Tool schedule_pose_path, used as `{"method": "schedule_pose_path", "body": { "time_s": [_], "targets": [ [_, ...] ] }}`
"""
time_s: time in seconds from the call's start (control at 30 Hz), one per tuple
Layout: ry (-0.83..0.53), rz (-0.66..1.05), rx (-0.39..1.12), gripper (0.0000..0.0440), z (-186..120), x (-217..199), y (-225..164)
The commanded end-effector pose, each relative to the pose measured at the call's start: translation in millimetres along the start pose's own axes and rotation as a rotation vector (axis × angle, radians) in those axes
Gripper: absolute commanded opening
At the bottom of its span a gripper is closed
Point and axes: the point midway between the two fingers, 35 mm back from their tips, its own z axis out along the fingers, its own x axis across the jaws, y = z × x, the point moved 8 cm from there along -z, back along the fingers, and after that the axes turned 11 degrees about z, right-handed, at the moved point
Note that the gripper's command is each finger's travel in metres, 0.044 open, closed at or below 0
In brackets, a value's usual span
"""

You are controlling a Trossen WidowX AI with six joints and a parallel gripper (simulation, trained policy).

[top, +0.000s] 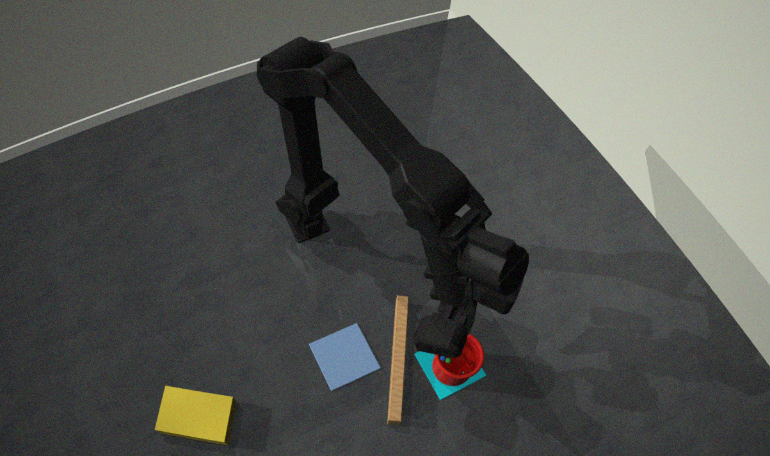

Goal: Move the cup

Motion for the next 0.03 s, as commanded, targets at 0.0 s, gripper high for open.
{"method": "schedule_pose_path", "body": {
  "time_s": [0.0],
  "targets": [
    [-0.008, 0.014, -0.043, 0.0245, -14.0, -3.2, 2.6]
  ]
}}
